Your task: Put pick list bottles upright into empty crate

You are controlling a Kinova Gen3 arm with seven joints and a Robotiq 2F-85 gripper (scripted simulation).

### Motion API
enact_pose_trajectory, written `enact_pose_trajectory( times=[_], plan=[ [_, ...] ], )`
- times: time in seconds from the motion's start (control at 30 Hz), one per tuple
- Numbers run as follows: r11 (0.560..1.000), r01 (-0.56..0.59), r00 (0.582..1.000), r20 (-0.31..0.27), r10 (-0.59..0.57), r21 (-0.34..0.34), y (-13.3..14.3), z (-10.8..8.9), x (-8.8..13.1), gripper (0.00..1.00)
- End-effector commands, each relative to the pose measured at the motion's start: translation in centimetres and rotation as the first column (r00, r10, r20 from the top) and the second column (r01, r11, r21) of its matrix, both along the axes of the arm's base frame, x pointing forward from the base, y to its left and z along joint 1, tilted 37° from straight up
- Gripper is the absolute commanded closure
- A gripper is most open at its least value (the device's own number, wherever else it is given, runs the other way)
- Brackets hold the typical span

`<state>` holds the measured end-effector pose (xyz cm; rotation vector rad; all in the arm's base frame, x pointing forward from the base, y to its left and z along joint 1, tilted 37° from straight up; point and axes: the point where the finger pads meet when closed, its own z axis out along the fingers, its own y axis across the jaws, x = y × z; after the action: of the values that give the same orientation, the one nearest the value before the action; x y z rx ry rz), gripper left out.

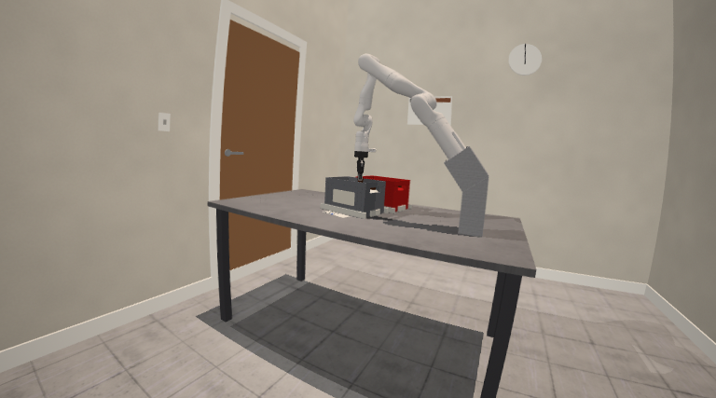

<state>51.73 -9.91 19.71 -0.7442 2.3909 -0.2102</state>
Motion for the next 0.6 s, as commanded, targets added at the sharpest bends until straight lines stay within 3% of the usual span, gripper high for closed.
enact_pose_trajectory(
  times=[0.0, 0.57],
  plan=[
    [1.0, 0.0, 1.0, 0.001, 0.0, -0.001, -0.02, -0.02, 0.08, 0.9],
    [1.0, 0.0, 1.0, 0.001, 0.0, -0.001, 0.0, -0.62, 0.53, 0.9]
  ],
)
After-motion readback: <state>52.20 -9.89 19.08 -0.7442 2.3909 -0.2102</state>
